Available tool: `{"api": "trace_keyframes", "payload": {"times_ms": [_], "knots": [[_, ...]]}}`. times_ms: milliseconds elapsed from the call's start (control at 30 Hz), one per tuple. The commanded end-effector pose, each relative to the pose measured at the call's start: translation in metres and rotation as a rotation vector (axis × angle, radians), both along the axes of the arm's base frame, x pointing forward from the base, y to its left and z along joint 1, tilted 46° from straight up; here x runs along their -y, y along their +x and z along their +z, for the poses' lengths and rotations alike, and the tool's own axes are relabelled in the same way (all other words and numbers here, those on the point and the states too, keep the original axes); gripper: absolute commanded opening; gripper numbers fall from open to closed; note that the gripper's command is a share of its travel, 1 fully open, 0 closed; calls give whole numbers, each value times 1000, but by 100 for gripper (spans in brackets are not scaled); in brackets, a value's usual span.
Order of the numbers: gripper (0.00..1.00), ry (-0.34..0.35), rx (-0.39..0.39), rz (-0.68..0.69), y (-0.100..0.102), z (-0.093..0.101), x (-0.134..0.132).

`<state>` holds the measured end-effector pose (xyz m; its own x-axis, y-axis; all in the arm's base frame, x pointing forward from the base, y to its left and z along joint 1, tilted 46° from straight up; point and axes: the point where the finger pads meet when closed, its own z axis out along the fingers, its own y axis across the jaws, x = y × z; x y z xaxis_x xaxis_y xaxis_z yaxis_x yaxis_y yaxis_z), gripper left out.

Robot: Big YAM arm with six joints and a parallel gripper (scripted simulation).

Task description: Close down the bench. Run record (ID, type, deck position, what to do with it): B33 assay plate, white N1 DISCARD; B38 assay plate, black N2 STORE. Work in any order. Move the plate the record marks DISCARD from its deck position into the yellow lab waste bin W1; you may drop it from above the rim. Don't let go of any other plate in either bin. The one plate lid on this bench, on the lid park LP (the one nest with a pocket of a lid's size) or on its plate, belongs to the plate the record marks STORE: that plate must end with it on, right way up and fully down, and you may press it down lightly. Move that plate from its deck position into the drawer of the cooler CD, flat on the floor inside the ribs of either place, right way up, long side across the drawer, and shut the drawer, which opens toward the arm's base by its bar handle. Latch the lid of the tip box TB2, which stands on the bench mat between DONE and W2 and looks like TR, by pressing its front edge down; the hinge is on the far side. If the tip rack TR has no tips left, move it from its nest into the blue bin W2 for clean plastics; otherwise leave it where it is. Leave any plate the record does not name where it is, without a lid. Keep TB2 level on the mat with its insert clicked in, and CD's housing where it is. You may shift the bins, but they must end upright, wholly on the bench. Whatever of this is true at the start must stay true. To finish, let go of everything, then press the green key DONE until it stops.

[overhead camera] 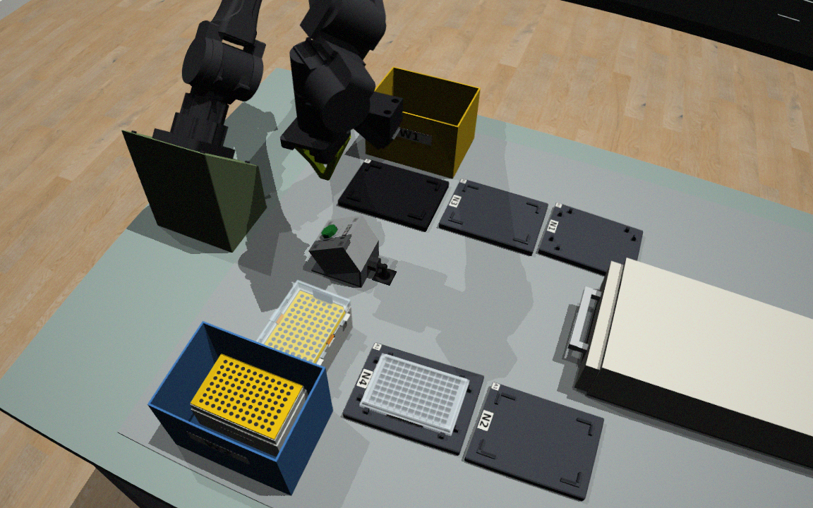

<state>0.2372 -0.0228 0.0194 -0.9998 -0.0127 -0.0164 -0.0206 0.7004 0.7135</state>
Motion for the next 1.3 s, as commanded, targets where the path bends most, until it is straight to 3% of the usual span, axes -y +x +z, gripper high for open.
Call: {"api": "trace_keyframes", "payload": {"times_ms": [0, 767, 1267], "knots": [[0, -8, 11, -10, 2, 2, 2], [0, -8, 11, -10, 2, 2, 2], [0, 1, -1, -1, 1, -27, -27]]}}
